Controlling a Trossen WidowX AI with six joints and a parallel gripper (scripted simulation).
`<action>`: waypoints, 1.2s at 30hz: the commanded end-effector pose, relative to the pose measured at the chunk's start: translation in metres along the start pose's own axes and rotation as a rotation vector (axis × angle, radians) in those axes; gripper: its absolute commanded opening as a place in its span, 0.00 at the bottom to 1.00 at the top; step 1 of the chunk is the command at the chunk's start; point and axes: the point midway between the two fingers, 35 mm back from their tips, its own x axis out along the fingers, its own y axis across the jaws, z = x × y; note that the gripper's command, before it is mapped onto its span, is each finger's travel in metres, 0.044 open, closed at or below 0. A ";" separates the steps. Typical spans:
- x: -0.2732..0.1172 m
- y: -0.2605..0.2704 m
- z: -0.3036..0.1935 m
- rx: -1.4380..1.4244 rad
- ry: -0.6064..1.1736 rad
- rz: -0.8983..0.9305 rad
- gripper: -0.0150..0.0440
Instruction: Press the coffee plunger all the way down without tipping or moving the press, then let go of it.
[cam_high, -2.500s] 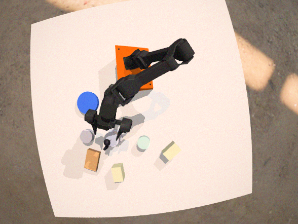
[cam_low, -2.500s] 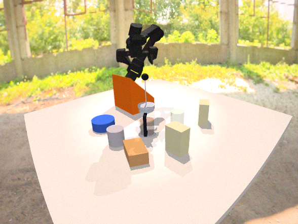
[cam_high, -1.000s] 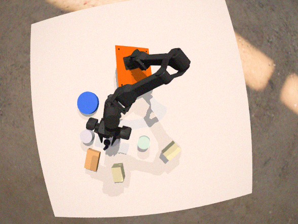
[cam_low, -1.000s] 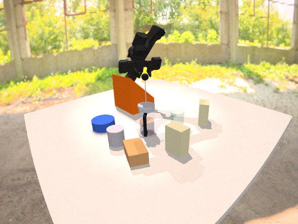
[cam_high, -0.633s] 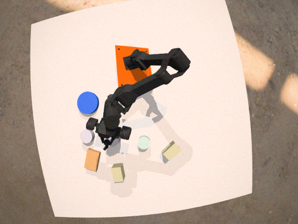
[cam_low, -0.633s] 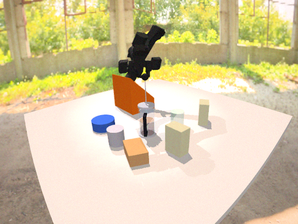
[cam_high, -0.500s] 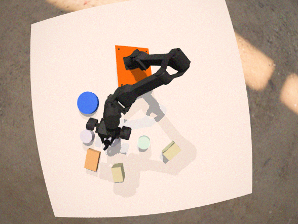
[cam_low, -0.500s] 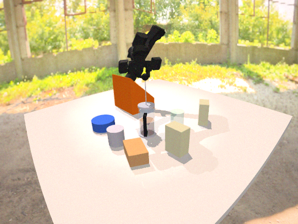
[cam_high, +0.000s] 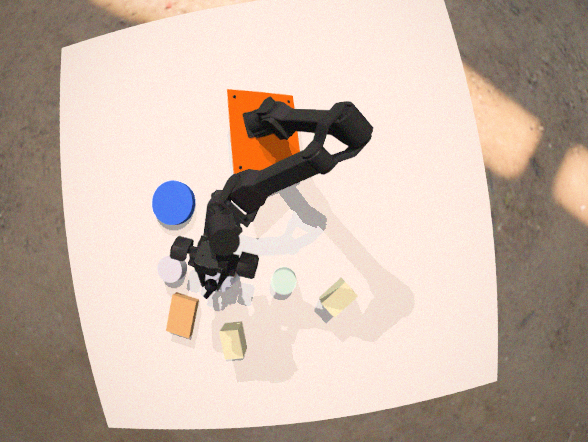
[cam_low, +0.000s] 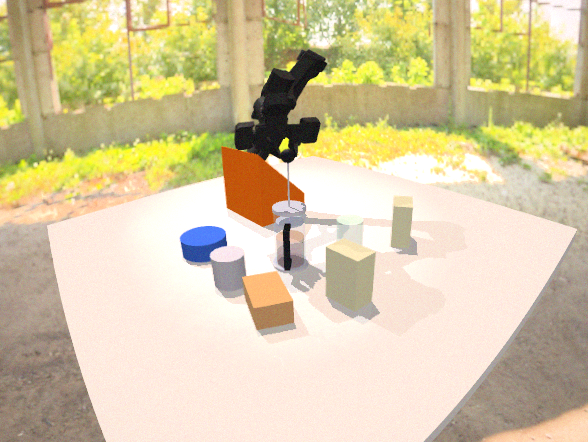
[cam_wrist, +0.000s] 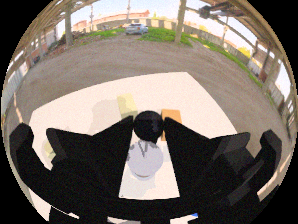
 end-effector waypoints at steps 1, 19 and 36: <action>0.008 -0.001 -0.019 0.010 0.035 -0.004 0.46; 0.026 -0.001 -0.043 0.011 0.035 -0.003 0.46; 0.044 -0.001 -0.065 0.014 0.033 -0.001 0.46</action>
